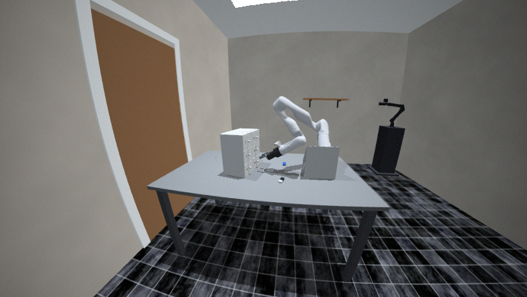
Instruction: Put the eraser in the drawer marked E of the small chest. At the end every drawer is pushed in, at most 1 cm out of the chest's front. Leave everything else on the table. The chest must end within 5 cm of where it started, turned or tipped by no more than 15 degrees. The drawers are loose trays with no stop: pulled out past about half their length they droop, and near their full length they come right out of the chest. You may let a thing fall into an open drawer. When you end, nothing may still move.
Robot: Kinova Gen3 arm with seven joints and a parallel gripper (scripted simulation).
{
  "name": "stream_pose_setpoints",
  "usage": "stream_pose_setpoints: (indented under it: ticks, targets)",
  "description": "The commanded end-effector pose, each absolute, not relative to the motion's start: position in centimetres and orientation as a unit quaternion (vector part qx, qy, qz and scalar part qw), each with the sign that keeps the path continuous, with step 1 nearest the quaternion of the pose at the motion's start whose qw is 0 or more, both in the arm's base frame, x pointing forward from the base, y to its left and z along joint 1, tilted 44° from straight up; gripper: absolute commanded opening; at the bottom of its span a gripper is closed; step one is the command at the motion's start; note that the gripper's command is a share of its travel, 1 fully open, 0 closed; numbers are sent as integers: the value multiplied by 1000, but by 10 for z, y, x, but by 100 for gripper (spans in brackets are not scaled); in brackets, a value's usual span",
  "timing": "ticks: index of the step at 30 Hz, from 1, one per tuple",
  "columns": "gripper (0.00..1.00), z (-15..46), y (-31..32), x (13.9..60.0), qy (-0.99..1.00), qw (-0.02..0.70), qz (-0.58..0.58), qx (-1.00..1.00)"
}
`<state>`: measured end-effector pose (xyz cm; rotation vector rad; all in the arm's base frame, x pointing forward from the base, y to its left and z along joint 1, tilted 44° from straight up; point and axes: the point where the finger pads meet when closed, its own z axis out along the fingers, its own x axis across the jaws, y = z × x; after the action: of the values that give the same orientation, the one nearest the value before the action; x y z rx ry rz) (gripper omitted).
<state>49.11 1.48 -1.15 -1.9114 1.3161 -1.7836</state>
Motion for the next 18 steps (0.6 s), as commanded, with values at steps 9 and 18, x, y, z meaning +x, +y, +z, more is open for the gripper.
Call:
stream_pose_setpoints:
  ticks: [9,18]
  targets:
    - [100,-5,22,494,448,114,-606,-647]
    - [100,-4,22,493,450,111,-605,-647]
